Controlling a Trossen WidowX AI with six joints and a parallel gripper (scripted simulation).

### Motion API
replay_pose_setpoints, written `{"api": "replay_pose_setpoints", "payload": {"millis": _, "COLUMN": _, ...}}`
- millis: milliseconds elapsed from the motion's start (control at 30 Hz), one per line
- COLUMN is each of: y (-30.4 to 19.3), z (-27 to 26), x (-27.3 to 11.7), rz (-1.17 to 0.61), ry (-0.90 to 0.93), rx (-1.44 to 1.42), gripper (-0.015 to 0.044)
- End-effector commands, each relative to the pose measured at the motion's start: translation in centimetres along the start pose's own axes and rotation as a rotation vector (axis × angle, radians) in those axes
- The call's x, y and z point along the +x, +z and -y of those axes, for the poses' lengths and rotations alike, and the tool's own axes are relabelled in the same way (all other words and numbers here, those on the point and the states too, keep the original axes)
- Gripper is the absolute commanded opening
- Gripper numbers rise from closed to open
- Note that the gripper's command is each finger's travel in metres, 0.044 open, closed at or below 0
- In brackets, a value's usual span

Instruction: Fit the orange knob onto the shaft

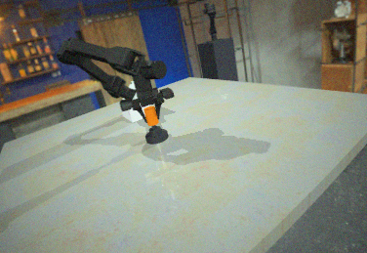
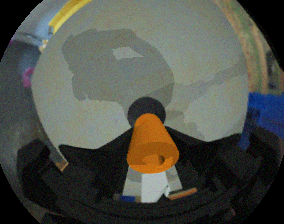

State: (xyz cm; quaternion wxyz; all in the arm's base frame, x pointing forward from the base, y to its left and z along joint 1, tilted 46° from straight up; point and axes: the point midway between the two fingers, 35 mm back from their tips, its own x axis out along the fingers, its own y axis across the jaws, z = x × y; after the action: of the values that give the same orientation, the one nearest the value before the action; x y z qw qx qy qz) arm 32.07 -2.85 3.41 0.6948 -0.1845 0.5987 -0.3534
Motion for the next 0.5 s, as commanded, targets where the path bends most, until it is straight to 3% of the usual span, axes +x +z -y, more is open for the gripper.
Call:
{"api": "replay_pose_setpoints", "payload": {"millis": 0, "y": -0.05, "z": -0.07, "x": 0.12, "rz": 0.0, "ry": 0.002, "rx": 0.049, "gripper": 0.0}}
{"api": "replay_pose_setpoints", "payload": {"millis": 467, "y": -0.03, "z": -0.08, "x": 0.36, "rz": 0.0, "ry": 0.002, "rx": 0.049, "gripper": 0.0}}
